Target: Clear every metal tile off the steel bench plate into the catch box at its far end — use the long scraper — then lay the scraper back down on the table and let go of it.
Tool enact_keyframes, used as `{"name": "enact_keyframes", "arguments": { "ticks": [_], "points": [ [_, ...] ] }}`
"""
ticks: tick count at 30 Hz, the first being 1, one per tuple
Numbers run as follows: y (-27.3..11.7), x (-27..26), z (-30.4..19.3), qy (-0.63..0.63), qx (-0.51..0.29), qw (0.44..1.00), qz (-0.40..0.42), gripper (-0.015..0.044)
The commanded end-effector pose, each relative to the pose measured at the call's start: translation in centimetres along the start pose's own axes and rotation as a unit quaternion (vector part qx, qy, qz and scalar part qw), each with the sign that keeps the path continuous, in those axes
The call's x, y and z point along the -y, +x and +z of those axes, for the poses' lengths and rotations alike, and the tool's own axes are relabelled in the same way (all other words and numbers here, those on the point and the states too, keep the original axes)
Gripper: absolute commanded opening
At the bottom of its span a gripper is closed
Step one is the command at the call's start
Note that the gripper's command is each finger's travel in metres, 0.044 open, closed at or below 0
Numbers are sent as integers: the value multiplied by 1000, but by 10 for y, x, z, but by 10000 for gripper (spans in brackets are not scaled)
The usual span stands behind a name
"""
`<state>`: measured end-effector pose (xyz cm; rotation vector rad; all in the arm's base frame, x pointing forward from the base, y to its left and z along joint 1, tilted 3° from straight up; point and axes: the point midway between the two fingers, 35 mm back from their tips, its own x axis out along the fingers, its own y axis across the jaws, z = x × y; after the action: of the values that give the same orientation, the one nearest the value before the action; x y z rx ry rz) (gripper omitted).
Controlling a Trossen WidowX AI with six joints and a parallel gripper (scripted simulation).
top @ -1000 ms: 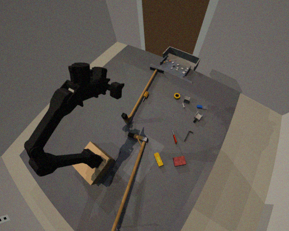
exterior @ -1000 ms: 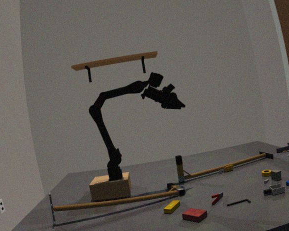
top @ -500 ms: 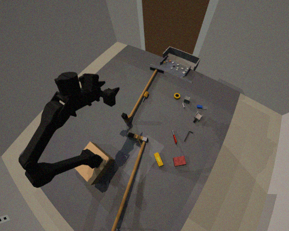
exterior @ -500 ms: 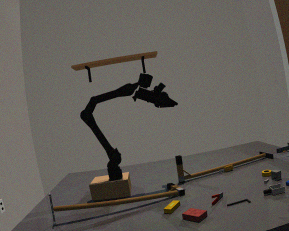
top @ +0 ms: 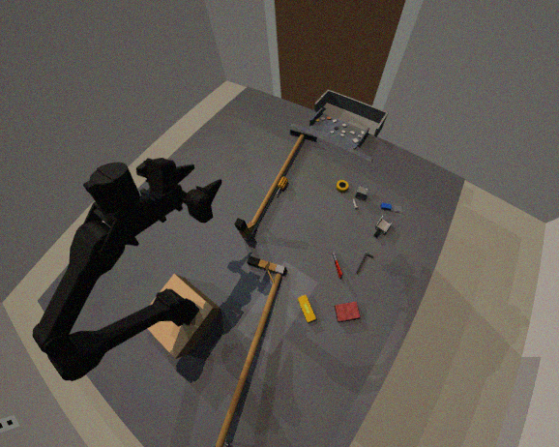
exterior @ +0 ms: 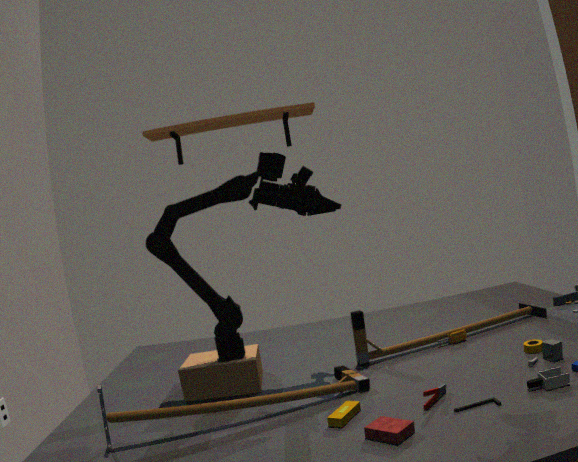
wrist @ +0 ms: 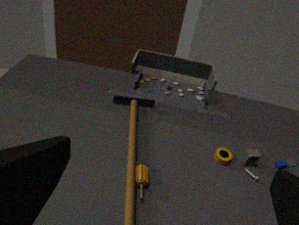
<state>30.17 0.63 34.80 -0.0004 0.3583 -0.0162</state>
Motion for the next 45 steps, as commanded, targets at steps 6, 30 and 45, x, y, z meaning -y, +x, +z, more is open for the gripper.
{"name": "enact_keyframes", "arguments": {
  "ticks": [6, 30, 45],
  "points": [
    [-18, 4, -7, 13, 29, 999, -7, 440],
    [-50, 11, -23, 35, 93, 995, -17, 440],
    [-50, 11, -23, 35, 93, 995, -17, 440]
  ]
}}
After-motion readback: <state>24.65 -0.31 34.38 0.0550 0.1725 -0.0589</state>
